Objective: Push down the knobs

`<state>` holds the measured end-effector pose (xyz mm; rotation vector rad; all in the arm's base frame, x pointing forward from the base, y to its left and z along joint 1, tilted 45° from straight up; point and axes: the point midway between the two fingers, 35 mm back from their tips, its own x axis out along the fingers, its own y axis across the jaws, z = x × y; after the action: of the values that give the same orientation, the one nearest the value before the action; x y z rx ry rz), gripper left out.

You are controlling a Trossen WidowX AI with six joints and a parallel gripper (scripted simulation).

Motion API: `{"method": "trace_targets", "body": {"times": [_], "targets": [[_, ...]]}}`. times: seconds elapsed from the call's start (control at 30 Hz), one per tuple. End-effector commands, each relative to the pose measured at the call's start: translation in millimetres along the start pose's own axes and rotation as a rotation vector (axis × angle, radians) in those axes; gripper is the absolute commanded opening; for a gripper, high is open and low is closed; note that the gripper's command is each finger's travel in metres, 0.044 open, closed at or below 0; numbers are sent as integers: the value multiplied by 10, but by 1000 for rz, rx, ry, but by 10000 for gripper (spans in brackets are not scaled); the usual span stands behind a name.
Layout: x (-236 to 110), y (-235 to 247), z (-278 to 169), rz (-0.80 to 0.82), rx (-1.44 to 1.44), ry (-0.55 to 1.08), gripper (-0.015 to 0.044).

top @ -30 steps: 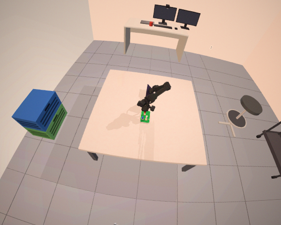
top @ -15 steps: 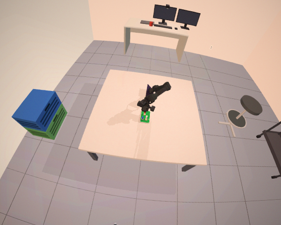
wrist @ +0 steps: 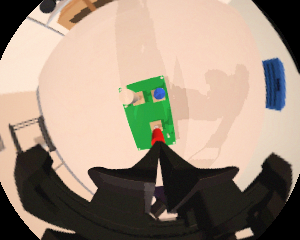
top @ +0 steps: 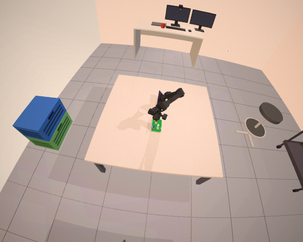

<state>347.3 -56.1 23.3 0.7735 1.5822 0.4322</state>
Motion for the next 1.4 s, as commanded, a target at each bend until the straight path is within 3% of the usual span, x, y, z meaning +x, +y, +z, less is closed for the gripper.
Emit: {"method": "trace_targets", "body": {"times": [0.0,1.37], "targets": [[35,10,7,4,1,-4,0],[182,12,7,4,1,-4,0]]}}
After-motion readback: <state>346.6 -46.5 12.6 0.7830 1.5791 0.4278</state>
